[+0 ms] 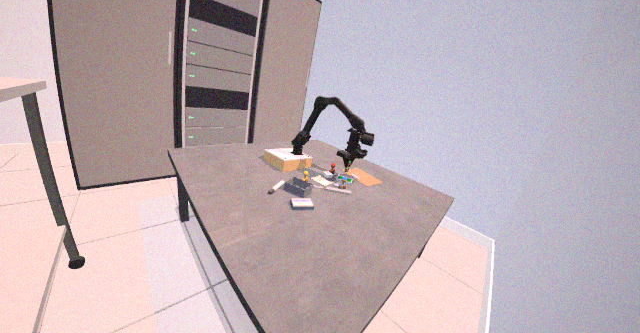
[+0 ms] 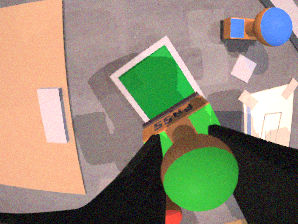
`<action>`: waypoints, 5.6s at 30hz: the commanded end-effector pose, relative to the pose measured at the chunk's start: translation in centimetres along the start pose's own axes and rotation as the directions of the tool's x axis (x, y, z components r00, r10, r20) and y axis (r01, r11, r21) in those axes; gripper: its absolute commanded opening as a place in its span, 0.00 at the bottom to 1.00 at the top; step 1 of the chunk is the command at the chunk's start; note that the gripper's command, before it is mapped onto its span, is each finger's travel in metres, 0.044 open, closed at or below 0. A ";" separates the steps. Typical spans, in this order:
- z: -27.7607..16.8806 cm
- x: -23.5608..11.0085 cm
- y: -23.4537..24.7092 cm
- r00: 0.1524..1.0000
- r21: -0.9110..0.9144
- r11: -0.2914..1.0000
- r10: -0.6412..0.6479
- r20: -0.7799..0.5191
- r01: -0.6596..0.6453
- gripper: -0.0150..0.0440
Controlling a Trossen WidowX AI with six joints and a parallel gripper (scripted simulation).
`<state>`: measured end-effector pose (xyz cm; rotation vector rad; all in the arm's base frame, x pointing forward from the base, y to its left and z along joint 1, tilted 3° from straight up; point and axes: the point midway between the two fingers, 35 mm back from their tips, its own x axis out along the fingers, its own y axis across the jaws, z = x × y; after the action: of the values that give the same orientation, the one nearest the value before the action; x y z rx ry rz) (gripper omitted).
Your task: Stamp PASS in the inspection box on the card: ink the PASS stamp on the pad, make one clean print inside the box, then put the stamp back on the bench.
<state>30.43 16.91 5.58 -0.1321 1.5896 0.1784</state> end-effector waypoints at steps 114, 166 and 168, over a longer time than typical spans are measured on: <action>0.0 5.5 0.1 1.000 -0.003 1.000 -0.001 0.002 0.001 0.25; 0.0 5.6 0.1 1.000 -0.003 1.000 -0.001 0.002 0.001 0.25; 0.0 5.5 0.1 1.000 -0.003 1.000 -0.001 0.002 0.001 0.25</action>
<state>30.16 17.12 0.11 -0.1355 1.5895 0.1815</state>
